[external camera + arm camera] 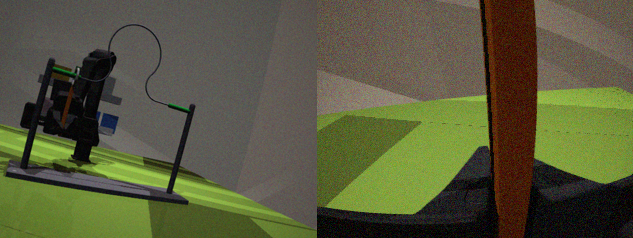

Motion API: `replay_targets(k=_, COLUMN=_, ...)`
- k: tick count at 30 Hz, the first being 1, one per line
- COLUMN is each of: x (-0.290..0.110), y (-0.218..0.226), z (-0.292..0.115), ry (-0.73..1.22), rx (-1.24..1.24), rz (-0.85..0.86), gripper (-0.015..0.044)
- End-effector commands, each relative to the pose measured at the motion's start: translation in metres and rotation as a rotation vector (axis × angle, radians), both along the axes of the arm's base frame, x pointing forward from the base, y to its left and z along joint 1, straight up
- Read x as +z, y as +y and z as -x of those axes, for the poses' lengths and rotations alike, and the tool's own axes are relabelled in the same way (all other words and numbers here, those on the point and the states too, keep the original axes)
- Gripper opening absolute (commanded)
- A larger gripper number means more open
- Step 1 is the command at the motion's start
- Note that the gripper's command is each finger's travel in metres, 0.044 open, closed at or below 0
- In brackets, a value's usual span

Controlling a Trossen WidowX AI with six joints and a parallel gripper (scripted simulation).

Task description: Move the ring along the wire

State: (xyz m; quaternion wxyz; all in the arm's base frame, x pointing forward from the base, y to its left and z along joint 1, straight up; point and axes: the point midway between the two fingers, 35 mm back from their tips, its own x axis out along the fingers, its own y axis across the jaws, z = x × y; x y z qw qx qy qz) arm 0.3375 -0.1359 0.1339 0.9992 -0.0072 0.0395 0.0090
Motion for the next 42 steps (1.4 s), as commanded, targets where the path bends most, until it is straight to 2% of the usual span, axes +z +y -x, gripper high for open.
replay_targets(k=1, x=0.004, y=0.004, z=0.001, ry=-0.009, rx=-0.001, rz=0.001, gripper=-0.0150)
replay_targets(k=24, x=0.003, y=0.032, z=0.001, ry=-0.009, rx=0.001, rz=-0.038, gripper=-0.0150)
replay_targets(k=42, x=0.007, y=0.073, z=0.001, ry=-0.006, rx=0.005, rz=-0.240, gripper=-0.0150)
